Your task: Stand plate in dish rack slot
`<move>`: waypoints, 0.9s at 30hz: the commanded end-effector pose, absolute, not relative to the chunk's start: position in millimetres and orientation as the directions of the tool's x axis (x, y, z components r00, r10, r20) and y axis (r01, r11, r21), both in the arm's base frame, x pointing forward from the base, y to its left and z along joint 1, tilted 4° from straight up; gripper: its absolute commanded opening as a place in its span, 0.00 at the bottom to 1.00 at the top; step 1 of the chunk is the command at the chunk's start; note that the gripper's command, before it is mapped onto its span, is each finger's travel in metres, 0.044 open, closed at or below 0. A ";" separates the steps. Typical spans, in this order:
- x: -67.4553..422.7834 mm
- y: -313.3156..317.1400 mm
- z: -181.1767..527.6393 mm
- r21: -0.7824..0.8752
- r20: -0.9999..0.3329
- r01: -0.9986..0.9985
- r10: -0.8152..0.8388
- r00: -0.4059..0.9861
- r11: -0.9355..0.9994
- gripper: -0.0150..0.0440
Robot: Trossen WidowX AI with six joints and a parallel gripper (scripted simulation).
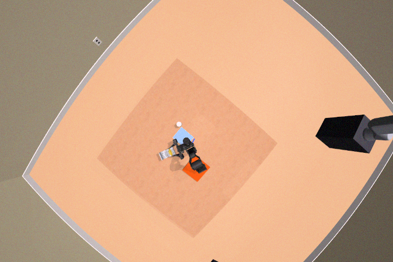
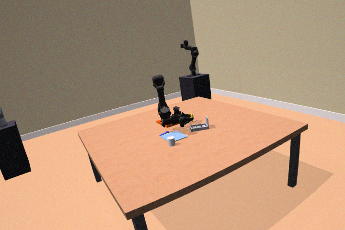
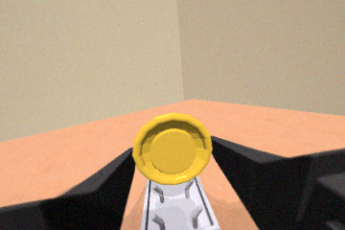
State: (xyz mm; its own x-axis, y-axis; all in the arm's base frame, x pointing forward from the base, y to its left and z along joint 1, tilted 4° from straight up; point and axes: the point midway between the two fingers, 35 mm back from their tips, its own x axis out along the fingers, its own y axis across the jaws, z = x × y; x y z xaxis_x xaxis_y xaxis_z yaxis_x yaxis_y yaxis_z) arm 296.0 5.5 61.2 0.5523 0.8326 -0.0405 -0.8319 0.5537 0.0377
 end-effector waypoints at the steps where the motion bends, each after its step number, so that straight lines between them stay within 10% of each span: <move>1: 296.1 7.4 56.3 0.044 -0.040 -0.834 0.835 0.549 0.550 0.25; 27: 294.8 16.9 17.5 0.064 -0.041 -0.833 0.835 0.549 0.550 0.25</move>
State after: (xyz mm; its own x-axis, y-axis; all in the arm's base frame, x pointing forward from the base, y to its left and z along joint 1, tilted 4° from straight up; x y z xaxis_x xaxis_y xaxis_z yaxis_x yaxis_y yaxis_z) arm 294.5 17.0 15.6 0.5484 0.8352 -0.0416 -0.8325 0.5500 0.0665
